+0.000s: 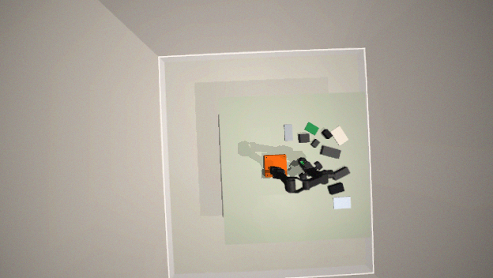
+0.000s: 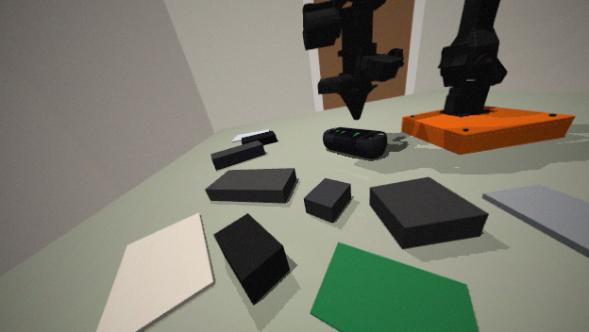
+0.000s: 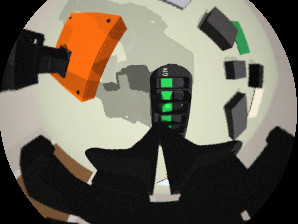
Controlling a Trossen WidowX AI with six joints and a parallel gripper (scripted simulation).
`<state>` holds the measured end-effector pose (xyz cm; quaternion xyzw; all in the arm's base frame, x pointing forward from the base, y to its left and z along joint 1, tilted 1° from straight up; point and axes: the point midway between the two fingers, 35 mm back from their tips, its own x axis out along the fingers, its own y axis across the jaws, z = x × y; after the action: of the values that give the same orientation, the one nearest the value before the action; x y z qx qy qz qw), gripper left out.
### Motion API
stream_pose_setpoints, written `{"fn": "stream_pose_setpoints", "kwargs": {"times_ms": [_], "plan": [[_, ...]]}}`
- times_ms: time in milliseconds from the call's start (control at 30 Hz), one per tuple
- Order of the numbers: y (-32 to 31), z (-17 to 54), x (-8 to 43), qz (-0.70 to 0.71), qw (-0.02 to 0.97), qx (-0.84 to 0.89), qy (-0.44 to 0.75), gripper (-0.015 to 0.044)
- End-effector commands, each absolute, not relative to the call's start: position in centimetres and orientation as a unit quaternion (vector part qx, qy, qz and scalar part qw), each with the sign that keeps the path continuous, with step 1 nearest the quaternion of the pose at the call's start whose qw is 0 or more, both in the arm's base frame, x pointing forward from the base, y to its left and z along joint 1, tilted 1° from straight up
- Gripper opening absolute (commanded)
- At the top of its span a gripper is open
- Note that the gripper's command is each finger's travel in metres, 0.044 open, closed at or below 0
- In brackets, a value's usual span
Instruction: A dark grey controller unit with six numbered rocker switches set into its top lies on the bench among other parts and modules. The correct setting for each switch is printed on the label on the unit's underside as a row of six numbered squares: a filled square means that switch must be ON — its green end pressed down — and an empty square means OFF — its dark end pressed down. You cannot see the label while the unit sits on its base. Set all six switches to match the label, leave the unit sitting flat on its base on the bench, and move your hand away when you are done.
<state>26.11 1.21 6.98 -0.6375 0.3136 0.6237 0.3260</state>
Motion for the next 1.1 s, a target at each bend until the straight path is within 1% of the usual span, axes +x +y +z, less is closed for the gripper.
{"fn": "stream_pose_setpoints", "kwargs": {"times_ms": [0,500,567,700,867,1067], "plan": [[0.2,5.6,24.4,0.627,0.325,-0.634,0.314,0.0],[0.3,5.7,24.6,0.627,0.326,-0.633,0.315,0.0],[0.3,6.5,24.6,0.627,0.326,-0.633,0.315,0.0053],[0.3,10.5,24.5,0.627,0.326,-0.633,0.315,0.0158],[0.3,10.7,24.5,0.627,0.326,-0.633,0.315,0.0289],[0.3,10.7,24.5,0.627,0.326,-0.633,0.315,0.0131]]}}
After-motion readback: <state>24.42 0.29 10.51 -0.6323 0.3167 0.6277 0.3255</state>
